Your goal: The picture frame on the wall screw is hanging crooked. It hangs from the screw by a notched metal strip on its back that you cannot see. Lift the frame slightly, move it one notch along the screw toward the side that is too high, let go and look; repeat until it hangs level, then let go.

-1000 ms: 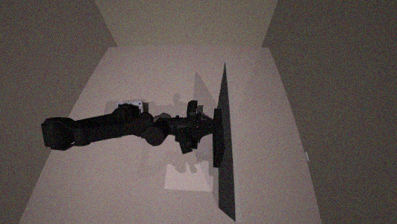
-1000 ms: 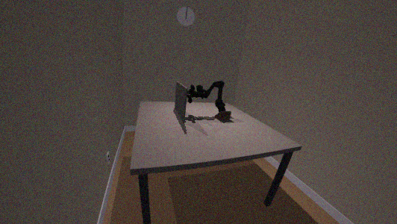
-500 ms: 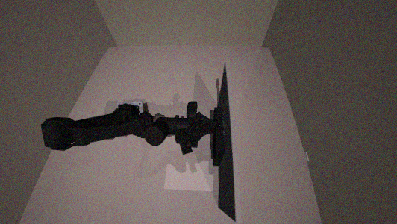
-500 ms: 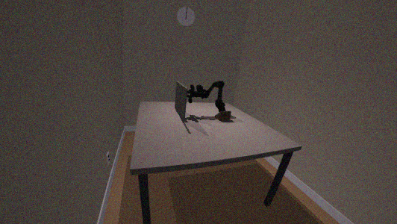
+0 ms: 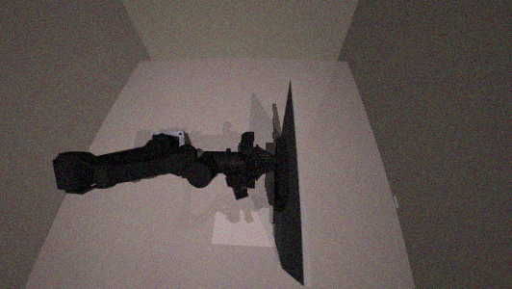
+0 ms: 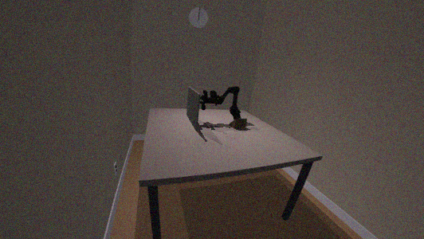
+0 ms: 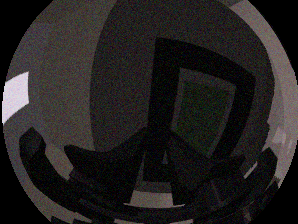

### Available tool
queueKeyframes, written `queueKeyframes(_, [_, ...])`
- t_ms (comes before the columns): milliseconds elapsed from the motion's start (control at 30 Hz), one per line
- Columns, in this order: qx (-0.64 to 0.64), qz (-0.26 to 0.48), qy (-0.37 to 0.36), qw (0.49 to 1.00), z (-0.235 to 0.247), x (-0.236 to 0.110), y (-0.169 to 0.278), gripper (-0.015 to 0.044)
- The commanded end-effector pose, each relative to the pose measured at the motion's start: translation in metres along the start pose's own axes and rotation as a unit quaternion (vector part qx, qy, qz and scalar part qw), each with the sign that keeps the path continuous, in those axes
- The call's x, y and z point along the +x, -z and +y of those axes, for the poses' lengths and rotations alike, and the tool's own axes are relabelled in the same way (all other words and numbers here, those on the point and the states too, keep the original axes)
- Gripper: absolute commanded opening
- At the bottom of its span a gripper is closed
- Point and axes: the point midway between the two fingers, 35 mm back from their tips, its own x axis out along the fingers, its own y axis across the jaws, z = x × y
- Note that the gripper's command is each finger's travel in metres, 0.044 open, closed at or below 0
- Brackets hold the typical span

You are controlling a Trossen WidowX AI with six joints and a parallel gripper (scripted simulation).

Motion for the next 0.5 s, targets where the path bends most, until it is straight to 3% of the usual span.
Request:
queueKeyframes(0, [0.011, -0.001, 0.002, 1.000, -0.0002, 0.0000, -0.0003, 0.0000])
queueKeyframes(467, [0.047, -0.001, 0.002, 0.999, 0.0010, 0.0000, -0.0006, 0.0000])
